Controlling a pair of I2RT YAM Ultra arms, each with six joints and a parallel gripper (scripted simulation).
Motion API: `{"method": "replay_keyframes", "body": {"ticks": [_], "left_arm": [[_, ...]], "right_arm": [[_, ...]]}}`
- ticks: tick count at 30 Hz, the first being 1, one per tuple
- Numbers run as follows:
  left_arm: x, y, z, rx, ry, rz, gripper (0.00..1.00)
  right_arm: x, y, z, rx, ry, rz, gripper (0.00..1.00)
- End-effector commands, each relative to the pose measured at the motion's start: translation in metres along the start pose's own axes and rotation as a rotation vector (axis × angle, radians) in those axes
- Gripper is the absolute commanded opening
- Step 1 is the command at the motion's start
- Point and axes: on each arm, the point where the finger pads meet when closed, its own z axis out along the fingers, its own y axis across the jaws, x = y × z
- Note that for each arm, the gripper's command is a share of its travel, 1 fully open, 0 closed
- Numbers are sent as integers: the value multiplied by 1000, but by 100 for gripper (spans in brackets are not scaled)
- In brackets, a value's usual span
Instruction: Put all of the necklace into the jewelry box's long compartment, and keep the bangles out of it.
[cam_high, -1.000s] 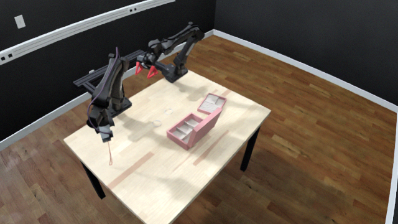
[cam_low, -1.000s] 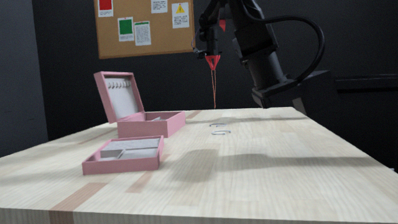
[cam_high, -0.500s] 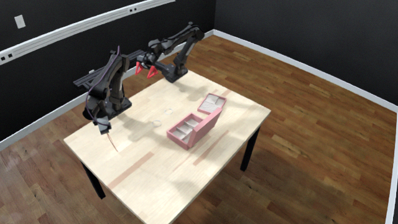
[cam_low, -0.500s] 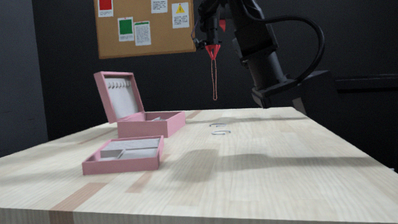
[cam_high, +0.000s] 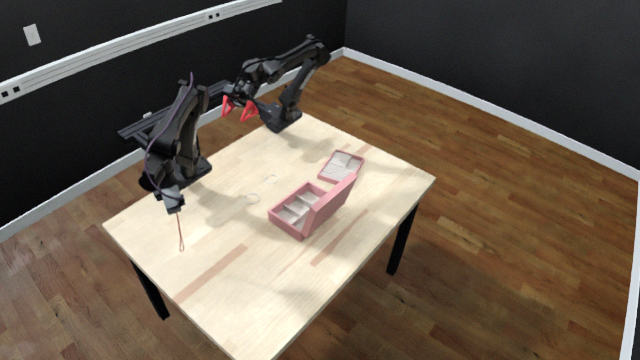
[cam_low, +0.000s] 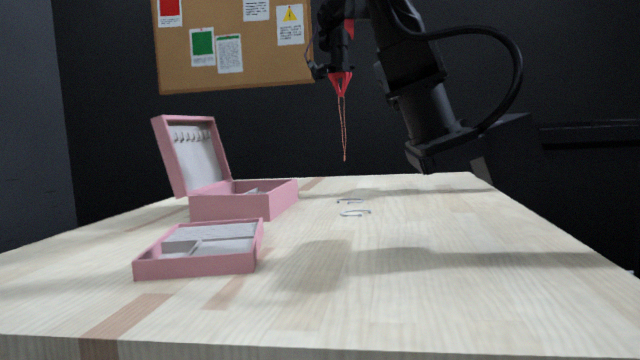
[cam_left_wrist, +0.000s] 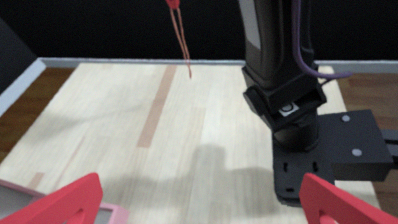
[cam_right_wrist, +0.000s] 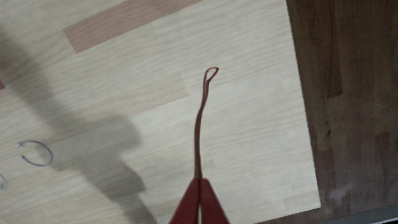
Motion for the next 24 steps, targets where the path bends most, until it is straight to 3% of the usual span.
{"method": "replay_keyframes", "body": {"ticks": [1,7,24], "left_arm": [[-23,6,-11,12,-45,11,100],[-32,9,-24,29,-66,39,100],[-47,58,-58,-66,-92,-28,100]], "right_arm": [[-3,2,-9,45,-42,-21,0],[-4,18,-10,69,-73,-73,0],[-9,77,-12,155,-176,-260,0]]}}
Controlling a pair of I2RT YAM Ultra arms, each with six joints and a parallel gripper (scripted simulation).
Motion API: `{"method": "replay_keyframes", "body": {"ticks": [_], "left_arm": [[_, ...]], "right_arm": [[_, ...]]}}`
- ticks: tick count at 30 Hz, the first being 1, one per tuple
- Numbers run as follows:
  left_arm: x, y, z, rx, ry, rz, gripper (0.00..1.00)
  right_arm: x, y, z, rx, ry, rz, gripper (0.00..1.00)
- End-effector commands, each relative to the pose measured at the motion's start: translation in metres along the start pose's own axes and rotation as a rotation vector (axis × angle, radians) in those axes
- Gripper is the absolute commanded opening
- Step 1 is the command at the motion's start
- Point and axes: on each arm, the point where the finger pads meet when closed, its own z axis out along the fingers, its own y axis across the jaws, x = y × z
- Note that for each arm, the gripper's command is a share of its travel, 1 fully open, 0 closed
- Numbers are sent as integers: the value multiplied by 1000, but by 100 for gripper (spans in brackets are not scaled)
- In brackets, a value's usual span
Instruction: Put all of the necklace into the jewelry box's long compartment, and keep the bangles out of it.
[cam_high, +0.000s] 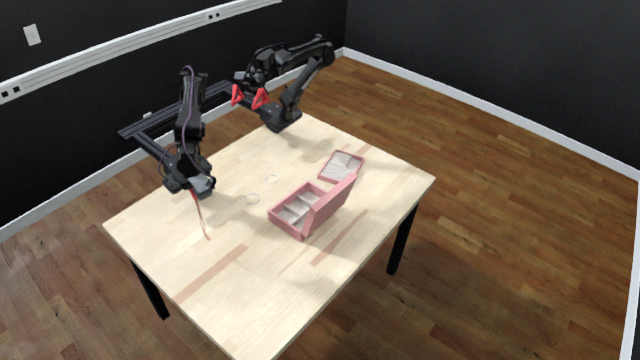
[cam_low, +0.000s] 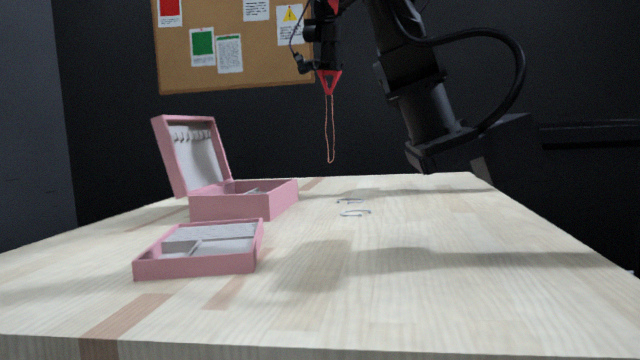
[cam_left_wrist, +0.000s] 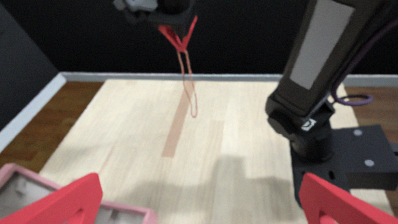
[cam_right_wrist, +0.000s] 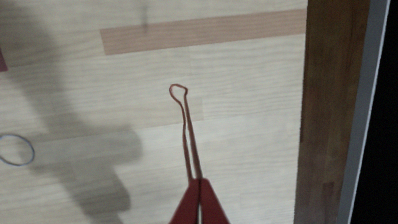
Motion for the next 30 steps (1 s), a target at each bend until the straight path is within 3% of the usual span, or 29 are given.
{"method": "replay_keyframes", "body": {"ticks": [1,25,30], "left_arm": [[-19,23,-16,-39,-37,-43,100],[-5,84,-55,-199,20,-176,100],[-1,91,-59,-222,33,-195,100]], "right_arm": [[-7,5,-9,76,-53,-18,0],[-39,92,-20,182,-217,-321,0],[-44,106,-14,195,-215,-373,0]]}}
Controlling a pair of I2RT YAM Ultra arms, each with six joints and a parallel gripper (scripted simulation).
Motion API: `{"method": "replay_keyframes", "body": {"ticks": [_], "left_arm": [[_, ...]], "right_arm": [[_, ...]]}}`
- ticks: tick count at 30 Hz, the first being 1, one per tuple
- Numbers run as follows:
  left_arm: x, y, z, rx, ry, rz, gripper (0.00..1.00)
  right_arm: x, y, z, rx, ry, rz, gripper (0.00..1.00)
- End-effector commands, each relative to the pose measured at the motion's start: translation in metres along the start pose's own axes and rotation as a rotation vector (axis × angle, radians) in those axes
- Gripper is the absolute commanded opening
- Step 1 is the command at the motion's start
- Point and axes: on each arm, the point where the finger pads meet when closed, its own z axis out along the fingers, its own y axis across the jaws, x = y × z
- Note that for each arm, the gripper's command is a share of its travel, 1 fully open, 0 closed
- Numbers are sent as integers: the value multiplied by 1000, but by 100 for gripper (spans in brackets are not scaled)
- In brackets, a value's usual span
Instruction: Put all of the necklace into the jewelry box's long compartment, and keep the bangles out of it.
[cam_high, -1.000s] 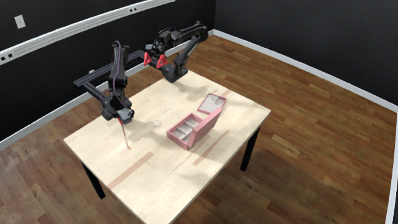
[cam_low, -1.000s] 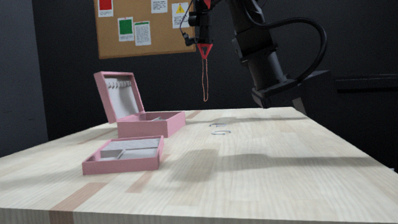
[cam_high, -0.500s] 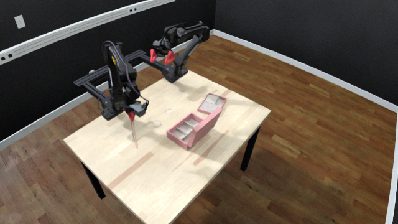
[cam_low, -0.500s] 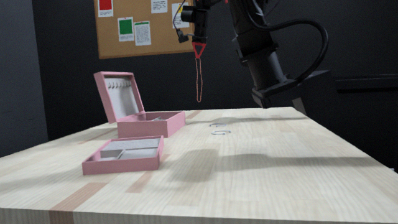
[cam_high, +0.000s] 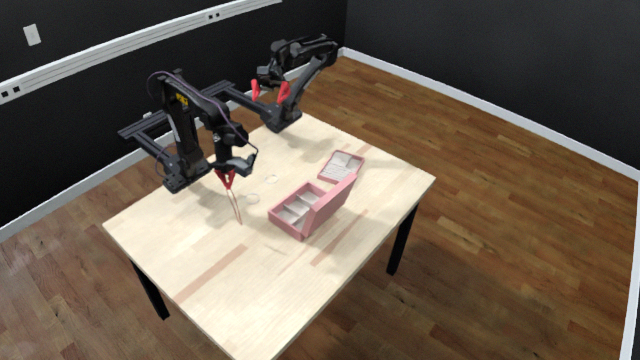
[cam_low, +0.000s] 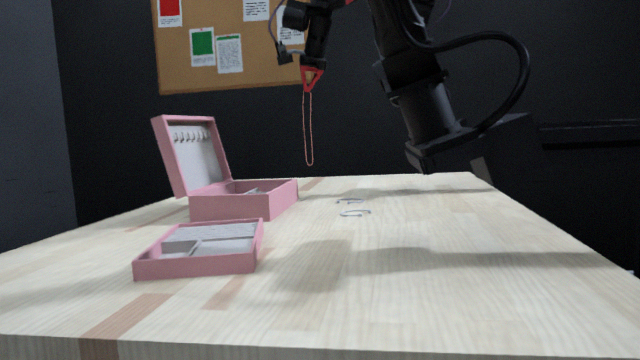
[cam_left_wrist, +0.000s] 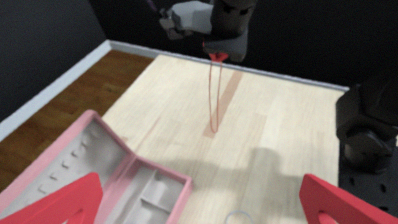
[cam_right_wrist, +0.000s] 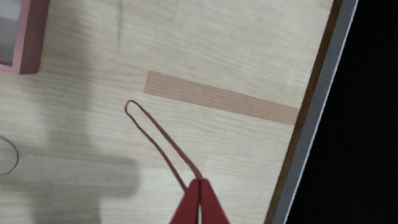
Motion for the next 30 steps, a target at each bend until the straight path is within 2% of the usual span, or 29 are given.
{"method": "replay_keyframes", "body": {"ticks": [1,12,14,30], "left_arm": [[-10,20,-12,-42,-11,-56,100],[5,45,-20,-126,42,-126,100],[5,45,-20,-126,42,-126,100],[25,78,-35,-249,107,-225,100]], "right_arm": [[-9,1,0,70,-18,-14,0],[-59,43,-13,137,-144,-218,0],[-59,43,-13,137,-144,-218,0],[-133,130,-29,235,-334,-608,0]]}}
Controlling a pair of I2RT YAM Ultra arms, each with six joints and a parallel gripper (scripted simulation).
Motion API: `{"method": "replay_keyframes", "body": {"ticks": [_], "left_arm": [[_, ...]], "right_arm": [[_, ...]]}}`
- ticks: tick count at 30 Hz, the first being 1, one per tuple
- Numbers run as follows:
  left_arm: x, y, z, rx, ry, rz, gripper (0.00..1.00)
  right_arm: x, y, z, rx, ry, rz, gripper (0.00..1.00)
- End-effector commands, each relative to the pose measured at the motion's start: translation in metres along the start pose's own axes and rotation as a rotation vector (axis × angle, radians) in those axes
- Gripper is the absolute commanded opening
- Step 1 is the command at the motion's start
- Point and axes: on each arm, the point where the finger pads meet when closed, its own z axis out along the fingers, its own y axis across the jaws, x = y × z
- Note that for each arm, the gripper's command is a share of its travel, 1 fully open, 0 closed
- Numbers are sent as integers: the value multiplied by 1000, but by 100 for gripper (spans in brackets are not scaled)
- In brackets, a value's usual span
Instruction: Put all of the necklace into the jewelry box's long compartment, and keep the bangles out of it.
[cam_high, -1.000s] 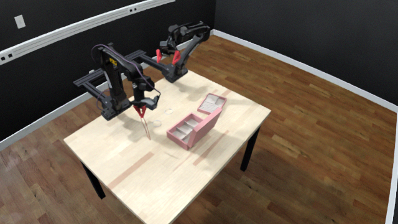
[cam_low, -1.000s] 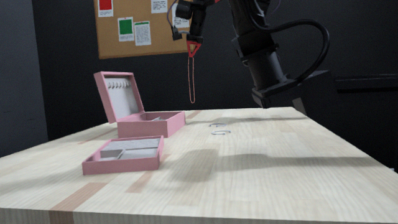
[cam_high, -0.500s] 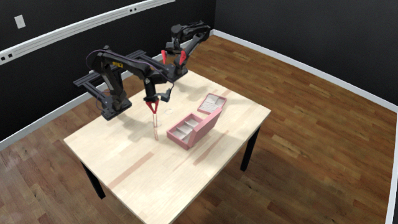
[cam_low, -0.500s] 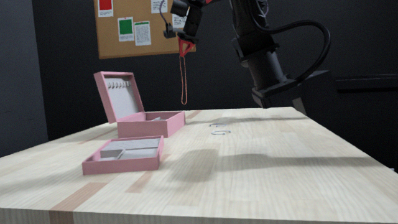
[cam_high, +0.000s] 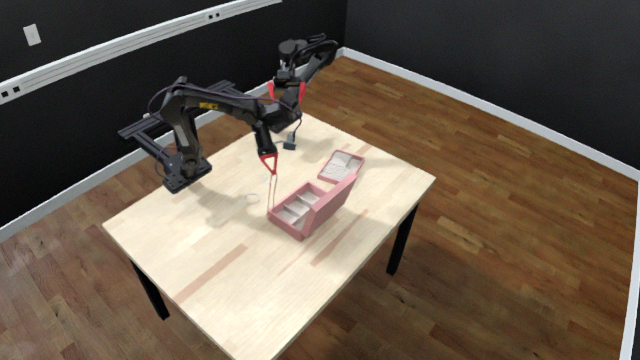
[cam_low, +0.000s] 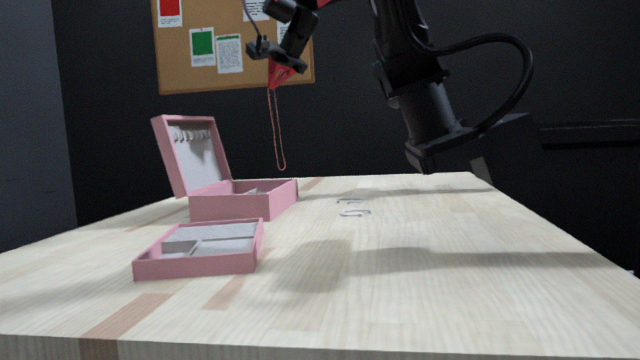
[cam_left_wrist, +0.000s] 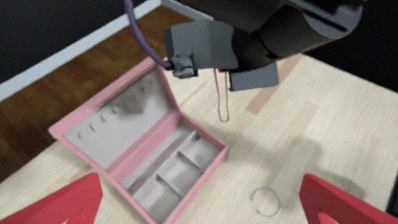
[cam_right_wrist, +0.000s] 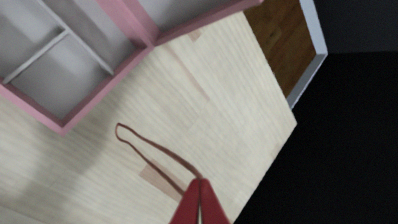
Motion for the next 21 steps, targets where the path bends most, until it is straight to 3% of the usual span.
{"method": "replay_keyframes", "body": {"ticks": [1,12,21], "left_arm": [[-10,16,-10,-33,-14,-55,100],[2,42,-16,-123,26,-123,100],[10,58,-22,-181,47,-168,100]], "right_arm": [[-26,-17,-3,85,-55,-38,0],[-86,1,-4,141,-153,-245,0],[-114,9,-4,170,-197,-339,0]]}}
